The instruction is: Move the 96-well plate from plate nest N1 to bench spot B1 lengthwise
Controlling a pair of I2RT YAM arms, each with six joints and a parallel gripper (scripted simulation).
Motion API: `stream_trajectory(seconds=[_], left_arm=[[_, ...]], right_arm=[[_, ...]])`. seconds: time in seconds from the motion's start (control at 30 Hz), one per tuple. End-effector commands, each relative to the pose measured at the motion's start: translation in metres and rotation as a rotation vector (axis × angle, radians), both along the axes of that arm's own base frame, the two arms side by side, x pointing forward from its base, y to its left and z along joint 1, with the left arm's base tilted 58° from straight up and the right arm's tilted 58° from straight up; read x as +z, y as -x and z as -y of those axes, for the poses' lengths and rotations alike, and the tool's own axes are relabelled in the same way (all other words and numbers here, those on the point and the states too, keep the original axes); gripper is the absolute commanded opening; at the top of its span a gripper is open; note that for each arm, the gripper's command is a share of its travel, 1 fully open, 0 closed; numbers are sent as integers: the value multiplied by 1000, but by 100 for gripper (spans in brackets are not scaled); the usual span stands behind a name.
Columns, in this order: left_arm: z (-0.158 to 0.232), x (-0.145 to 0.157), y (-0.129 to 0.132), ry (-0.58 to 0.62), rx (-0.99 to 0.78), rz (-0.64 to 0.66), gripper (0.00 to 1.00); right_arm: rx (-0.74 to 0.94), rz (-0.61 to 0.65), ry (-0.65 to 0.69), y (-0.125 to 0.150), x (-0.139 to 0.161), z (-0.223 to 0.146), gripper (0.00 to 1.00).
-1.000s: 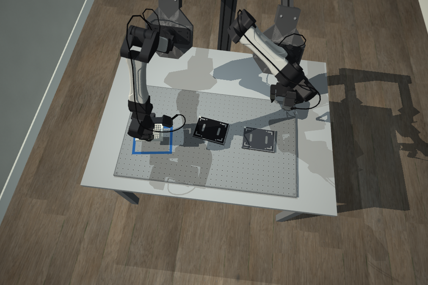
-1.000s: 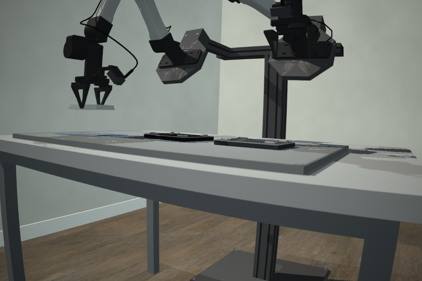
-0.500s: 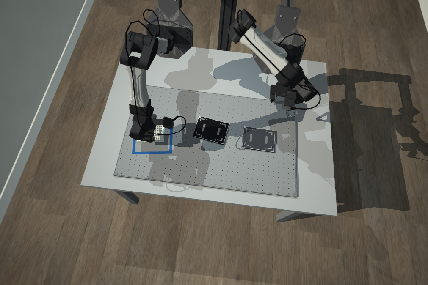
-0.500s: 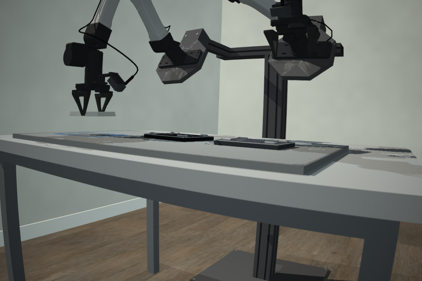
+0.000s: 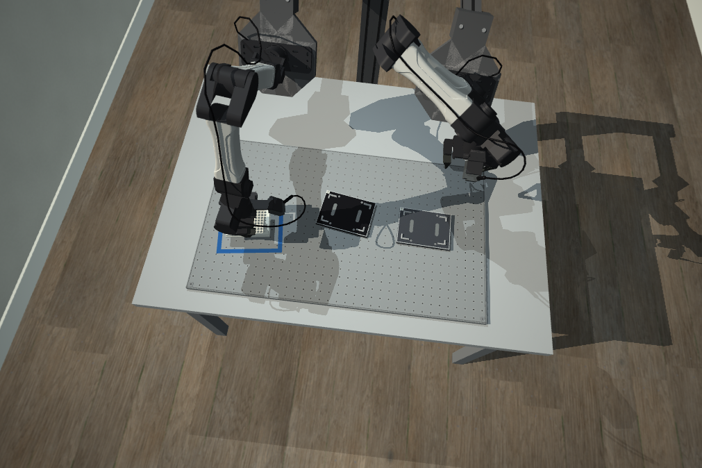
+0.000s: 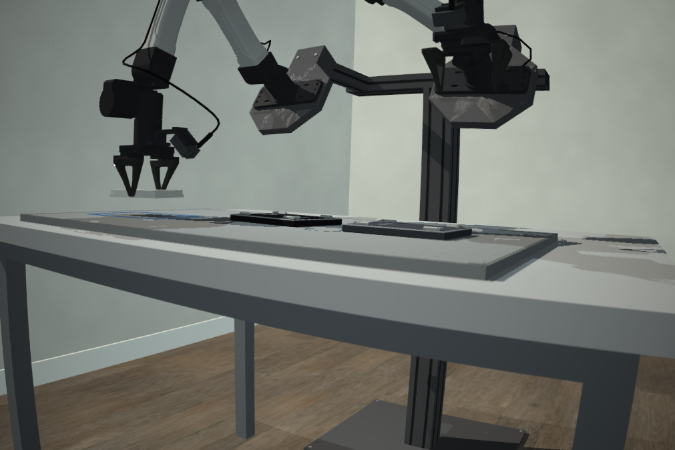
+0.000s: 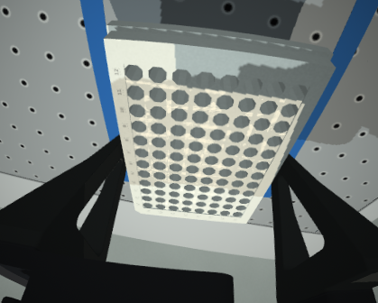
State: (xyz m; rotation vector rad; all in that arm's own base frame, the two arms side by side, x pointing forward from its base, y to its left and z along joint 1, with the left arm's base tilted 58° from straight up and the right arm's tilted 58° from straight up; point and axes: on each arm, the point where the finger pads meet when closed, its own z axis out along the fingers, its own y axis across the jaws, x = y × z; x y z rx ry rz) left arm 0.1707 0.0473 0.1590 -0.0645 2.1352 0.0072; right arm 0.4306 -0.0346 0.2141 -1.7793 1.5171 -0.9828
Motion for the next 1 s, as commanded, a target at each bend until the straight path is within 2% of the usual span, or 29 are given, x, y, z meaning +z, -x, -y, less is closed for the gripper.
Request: stream_trajectory(seconds=[0.0, 0.5, 0.57, 0.63, 0.97], left_arm=[[1, 2, 0, -5, -9, 7, 100], [1, 2, 0, -5, -9, 7, 100], [1, 2, 0, -5, -9, 7, 100], [1, 2, 0, -5, -9, 7, 100], [1, 2, 0, -5, -9, 7, 100]], right_arm=[[-5, 24, 0, -13, 3, -1, 0], [-7, 23, 0, -31, -9, 0, 0], [-6, 24, 0, -31, -8, 0, 0], [-5, 56, 2, -28, 6, 0, 0], [-5, 51, 2, -24, 3, -1, 0]])
